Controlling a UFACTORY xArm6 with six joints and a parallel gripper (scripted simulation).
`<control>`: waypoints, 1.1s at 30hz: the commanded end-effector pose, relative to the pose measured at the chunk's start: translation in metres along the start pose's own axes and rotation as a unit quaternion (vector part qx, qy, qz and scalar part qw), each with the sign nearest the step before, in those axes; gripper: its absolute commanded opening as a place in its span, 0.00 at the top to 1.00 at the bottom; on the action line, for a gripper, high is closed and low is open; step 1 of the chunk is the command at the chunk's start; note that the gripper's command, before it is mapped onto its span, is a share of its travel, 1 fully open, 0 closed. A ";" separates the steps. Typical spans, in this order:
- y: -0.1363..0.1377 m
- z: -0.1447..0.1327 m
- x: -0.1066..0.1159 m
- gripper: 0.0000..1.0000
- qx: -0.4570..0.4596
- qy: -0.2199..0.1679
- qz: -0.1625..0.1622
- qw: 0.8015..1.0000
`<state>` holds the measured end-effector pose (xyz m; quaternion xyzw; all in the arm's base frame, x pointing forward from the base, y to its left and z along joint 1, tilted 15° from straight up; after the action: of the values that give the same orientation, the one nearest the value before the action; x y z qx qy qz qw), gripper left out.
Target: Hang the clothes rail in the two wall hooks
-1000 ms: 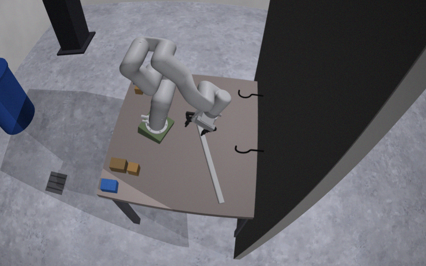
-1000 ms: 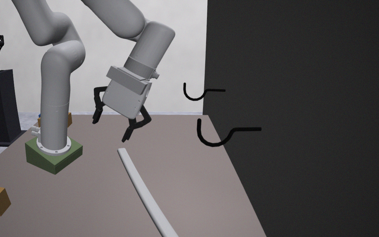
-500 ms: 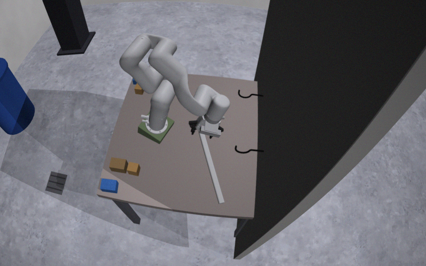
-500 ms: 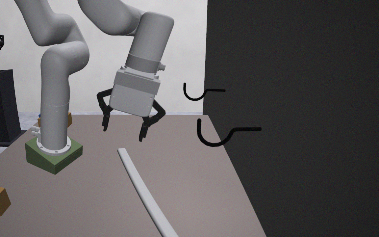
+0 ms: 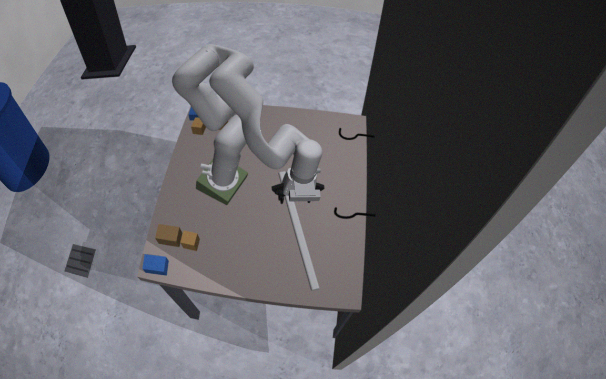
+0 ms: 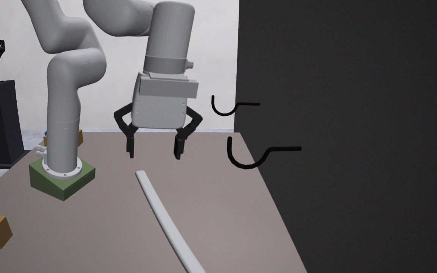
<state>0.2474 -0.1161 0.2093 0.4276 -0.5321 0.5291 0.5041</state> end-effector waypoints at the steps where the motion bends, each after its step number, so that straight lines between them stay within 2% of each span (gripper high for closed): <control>1: -0.007 0.015 0.008 0.00 0.033 0.002 0.033 0.999; 4: -0.010 0.022 0.012 0.00 0.042 0.005 0.042 0.998; 6: -0.010 0.024 0.013 0.00 0.063 0.015 0.060 0.996; 12: -0.013 0.032 0.018 0.00 0.063 0.015 0.060 0.996; 33: -0.013 0.033 0.023 0.00 0.063 0.015 0.060 0.996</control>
<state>0.2537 -0.1472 0.2345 0.4190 -0.5150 0.5958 0.4520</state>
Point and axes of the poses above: the point where the finger pads meet when closed, its own x axis back along the fingers, its own y axis across the jaws, z = x × y, the point moved 3 cm from there along x, back along the fingers, and after that the axes turned 15 degrees about -x, right-handed, at the moved point
